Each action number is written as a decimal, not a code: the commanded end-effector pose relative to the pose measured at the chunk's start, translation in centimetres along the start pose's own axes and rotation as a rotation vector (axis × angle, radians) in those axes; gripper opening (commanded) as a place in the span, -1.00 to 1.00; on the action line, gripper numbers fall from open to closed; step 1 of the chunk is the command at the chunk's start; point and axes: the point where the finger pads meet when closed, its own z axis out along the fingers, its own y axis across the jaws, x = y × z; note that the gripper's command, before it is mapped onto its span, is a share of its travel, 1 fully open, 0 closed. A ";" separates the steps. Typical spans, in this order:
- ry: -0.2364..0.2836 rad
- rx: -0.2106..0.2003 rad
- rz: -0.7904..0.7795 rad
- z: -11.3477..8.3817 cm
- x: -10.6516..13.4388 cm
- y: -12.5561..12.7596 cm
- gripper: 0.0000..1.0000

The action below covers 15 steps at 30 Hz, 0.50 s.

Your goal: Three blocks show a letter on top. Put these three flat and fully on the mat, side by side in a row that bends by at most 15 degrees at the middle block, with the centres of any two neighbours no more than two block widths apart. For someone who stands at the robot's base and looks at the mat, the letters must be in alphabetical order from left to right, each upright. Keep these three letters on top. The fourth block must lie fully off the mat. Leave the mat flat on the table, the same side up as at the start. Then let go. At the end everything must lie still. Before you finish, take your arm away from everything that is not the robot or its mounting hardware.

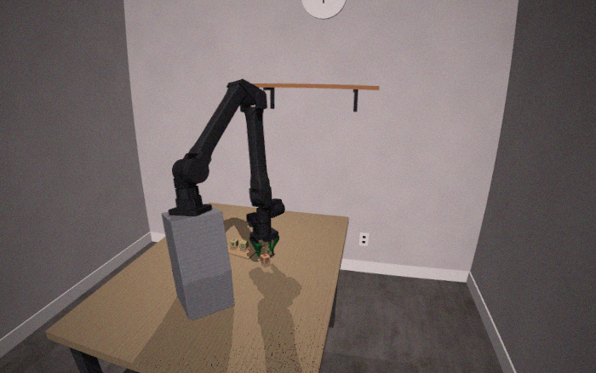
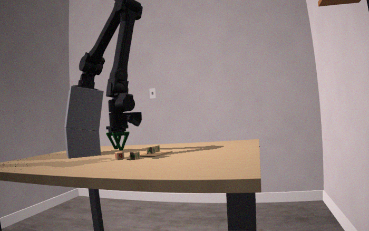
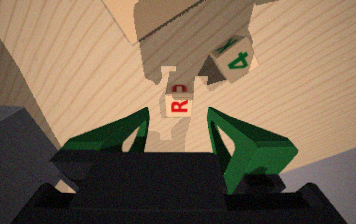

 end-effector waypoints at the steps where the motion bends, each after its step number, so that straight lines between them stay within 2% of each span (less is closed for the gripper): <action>1: -0.006 0.009 -0.003 0.5 -0.4 -0.3 0.30; 7: -0.006 0.009 -0.001 0.9 -0.4 -0.3 0.30; 15: -0.005 0.009 -0.002 2.5 -0.5 -0.3 0.30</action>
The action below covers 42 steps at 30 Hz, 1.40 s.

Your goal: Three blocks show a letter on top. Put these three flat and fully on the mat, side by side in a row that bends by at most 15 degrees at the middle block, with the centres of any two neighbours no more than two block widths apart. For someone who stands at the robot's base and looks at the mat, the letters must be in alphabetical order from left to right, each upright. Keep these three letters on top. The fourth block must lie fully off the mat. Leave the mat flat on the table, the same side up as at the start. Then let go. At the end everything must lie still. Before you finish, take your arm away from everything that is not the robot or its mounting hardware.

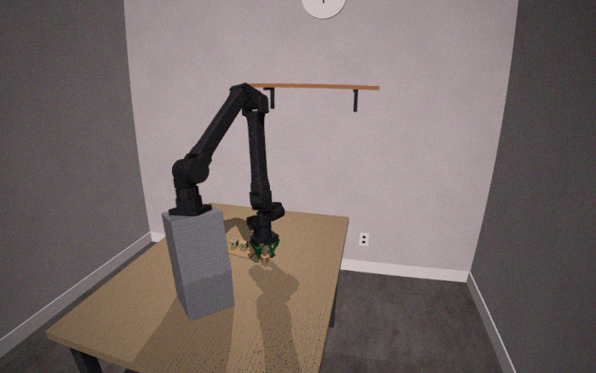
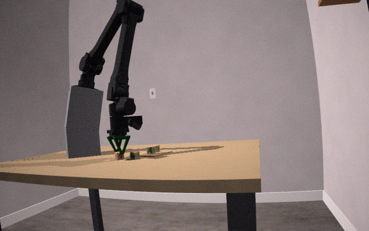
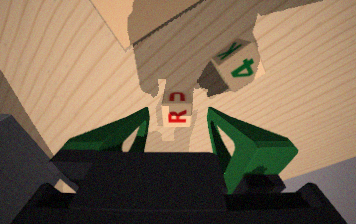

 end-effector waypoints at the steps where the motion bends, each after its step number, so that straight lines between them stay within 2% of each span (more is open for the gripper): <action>1: -0.003 0.004 0.003 1.1 -0.3 0.0 0.30; 12: -0.003 0.004 0.001 2.5 -0.2 0.0 0.30; 29: -0.002 0.002 0.006 2.3 -0.1 0.0 0.30; 30: -0.002 0.002 0.006 2.3 -0.1 0.0 -0.09; 42: -0.002 0.002 0.005 2.3 -0.1 0.0 -0.09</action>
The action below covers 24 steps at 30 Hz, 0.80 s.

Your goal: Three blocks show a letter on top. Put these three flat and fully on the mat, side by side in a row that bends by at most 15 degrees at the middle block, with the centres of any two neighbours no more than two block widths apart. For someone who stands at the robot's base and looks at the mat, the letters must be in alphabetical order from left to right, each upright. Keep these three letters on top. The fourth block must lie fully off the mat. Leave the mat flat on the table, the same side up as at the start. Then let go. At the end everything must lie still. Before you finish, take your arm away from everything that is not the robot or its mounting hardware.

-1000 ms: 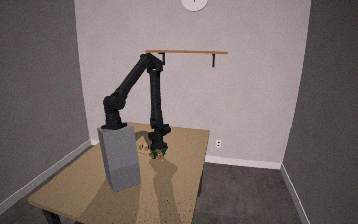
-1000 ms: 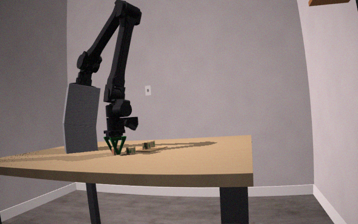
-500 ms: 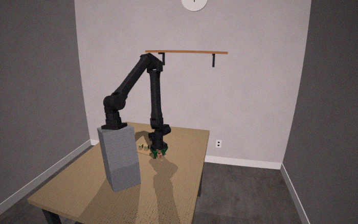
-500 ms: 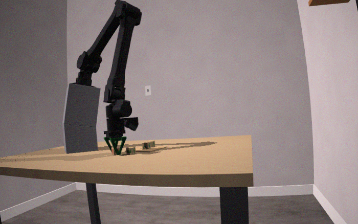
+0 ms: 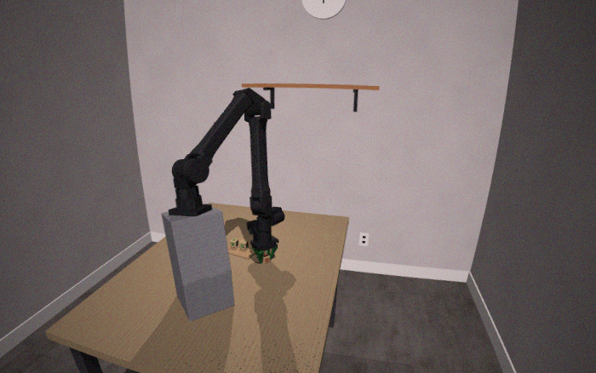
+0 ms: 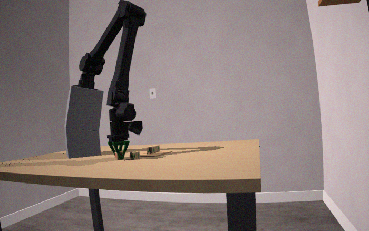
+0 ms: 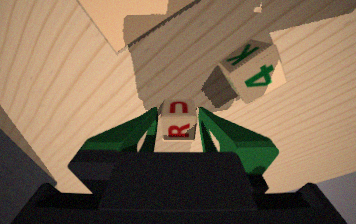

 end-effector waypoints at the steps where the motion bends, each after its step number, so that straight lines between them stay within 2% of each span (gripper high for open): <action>1: -0.002 0.006 0.003 0.1 -0.2 -0.1 -0.09; 4: -0.002 0.006 0.003 0.1 -0.2 -0.1 -0.09; 5: -0.002 0.006 0.003 0.1 -0.2 -0.1 -0.47; 24: -0.002 0.006 0.002 0.1 -0.2 -0.1 -0.47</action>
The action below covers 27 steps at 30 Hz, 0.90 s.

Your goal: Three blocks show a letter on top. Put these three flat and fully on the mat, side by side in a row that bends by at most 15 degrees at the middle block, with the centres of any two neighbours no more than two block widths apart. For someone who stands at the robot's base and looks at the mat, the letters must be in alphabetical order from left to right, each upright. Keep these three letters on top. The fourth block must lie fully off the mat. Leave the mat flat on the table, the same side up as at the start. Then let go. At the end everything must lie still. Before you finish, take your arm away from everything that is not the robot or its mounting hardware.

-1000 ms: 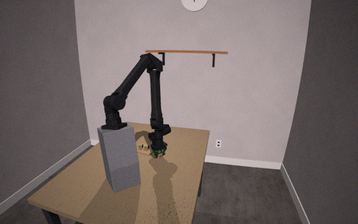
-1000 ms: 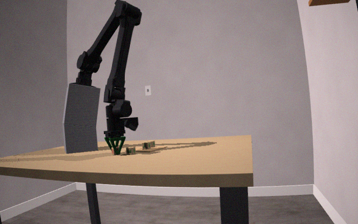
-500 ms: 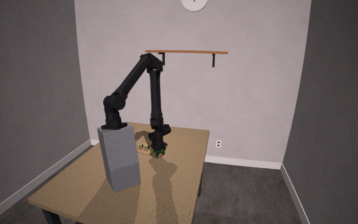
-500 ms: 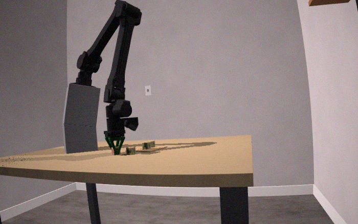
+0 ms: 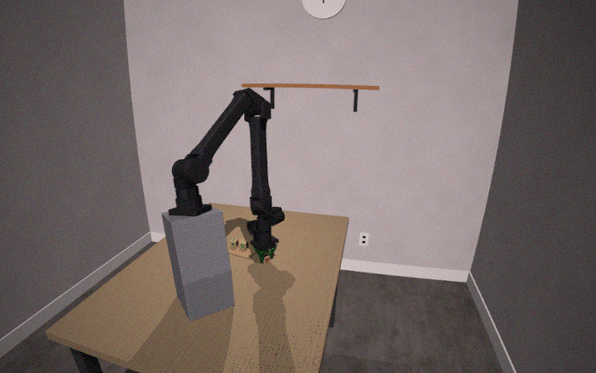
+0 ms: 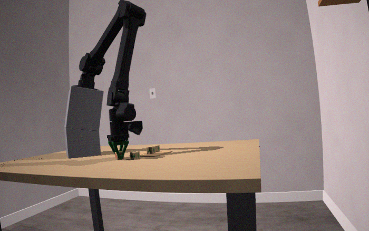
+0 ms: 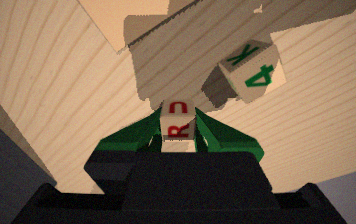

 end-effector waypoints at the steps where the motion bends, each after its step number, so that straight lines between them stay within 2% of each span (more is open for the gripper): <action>1: -0.002 0.006 0.002 0.1 -0.2 -0.1 -0.47; 15: -0.003 0.007 0.002 0.1 -0.2 -0.1 -0.47; 17: -0.005 0.018 0.001 -1.0 -0.4 -0.7 -0.47; 18: -0.002 0.007 0.004 -1.2 -0.1 -0.3 -0.47; 23: -0.003 0.010 0.003 -3.7 0.2 -0.4 -0.47; 25: -0.003 0.010 0.003 -3.7 0.2 -0.4 -0.47; 27: -0.004 0.012 0.002 -5.2 0.2 -0.5 -0.47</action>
